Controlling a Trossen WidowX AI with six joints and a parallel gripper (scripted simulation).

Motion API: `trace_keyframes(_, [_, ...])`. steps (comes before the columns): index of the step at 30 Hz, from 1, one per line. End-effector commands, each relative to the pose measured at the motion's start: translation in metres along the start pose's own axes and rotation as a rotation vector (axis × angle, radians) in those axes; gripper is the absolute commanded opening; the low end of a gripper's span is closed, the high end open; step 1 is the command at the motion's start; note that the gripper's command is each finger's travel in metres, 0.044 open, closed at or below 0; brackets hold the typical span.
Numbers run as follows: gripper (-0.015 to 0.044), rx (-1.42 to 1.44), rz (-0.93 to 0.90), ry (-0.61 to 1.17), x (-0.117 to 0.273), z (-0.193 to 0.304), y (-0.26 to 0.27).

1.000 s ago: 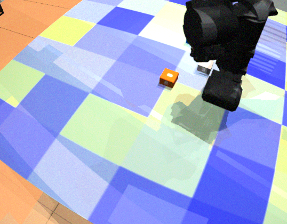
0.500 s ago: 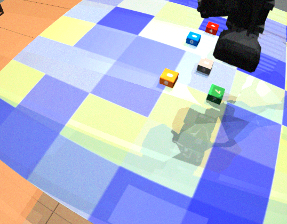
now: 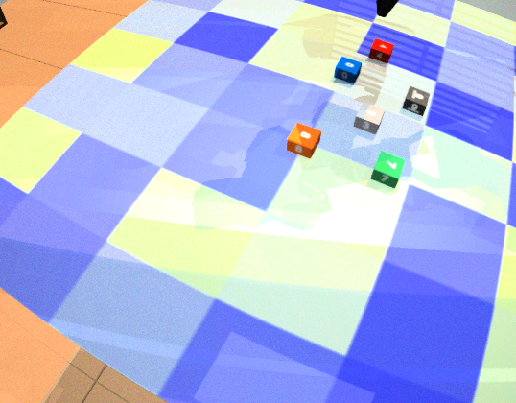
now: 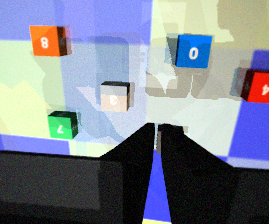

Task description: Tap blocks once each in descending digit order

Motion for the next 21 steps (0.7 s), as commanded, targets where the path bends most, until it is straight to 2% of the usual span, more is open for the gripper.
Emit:
trace_keyframes(1, [0.002,-0.003,0.028,-0.003,-0.002,-0.024,-0.066])
trace_keyframes(4, [0.002,-0.008,0.052,-0.002,-0.003,-0.033,-0.109])
trace_keyframes(10, [0.002,-0.008,0.053,-0.002,-0.006,-0.033,-0.112])
trace_keyframes(16, [0.002,-0.01,0.057,-0.004,-0.081,-0.033,-0.117])
trace_keyframes(21, [0.002,-0.01,0.058,-0.005,-0.083,-0.033,-0.117])
Point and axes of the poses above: the point midway between the two fingers, 35 mm back from their tips, its own x axis back along the fingers, its own y axis across the jaws, z = x × y, the point moved 2 cm from there along x, back along the fingers, and after that the axes turned 14 degrees about -x, right-handed, at the moved point
